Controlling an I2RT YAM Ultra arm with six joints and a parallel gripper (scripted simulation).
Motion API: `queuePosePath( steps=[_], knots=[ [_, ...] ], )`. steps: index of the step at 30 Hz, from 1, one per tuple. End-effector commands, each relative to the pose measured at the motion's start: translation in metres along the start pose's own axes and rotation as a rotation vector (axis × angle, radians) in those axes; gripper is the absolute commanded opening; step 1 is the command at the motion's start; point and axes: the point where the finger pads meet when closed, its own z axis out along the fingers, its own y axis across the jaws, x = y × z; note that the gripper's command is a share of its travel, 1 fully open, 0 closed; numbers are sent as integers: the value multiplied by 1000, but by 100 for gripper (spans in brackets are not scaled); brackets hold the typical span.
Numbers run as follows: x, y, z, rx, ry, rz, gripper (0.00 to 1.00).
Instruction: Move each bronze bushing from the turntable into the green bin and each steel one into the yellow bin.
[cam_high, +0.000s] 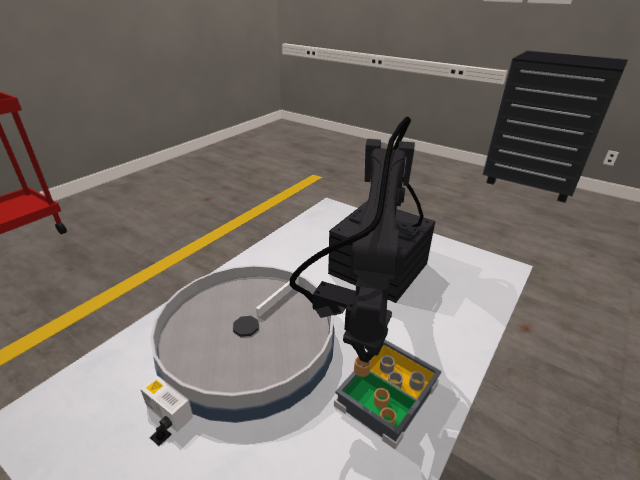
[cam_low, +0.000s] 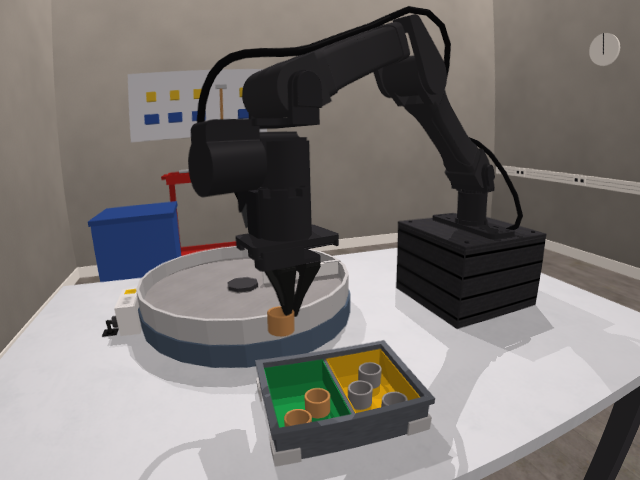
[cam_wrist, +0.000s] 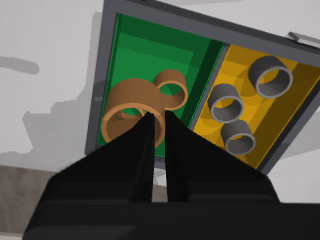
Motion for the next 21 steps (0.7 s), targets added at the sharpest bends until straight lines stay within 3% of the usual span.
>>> queuePosePath(
  steps=[1,21],
  knots=[
    [4,8,-20,-40,4,0,0],
    [4,7,-17,-36,4,0,0]
  ],
)
